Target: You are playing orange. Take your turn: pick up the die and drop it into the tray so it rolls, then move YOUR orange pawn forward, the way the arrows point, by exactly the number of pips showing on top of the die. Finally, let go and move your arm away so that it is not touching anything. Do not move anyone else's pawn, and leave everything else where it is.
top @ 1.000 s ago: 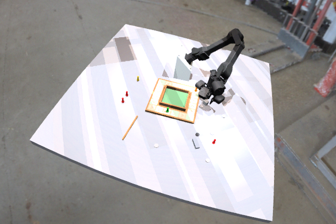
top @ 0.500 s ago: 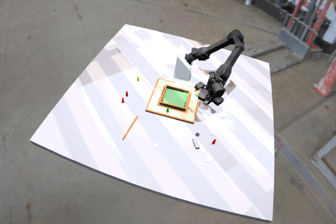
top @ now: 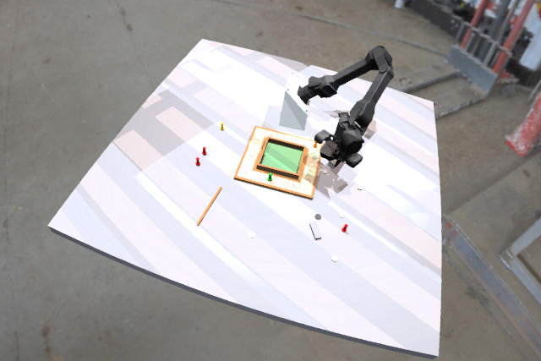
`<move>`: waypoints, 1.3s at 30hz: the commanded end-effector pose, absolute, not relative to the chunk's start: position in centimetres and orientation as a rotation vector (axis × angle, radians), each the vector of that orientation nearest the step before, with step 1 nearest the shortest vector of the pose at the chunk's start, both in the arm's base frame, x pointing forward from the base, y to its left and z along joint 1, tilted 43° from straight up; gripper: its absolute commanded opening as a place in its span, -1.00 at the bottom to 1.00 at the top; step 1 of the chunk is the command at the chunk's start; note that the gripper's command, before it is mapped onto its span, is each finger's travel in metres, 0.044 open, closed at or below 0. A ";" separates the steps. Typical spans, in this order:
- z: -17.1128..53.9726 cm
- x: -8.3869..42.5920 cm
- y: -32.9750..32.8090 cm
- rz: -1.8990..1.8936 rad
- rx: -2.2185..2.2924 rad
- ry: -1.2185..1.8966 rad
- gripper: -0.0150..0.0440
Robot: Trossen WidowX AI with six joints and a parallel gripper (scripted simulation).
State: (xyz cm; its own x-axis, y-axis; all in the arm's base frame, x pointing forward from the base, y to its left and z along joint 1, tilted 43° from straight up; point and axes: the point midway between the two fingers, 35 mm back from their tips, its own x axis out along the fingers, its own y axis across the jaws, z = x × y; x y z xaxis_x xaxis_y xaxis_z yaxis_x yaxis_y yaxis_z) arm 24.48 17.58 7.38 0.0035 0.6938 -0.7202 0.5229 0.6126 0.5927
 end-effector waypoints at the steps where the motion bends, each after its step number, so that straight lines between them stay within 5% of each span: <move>1: 8.7 24.7 16.5 0.186 1.017 1.648 -0.49; 20: 14.9 23.0 10.6 0.155 1.015 1.685 -0.49; 39: 8.2 26.6 5.9 -0.257 1.320 1.741 -0.49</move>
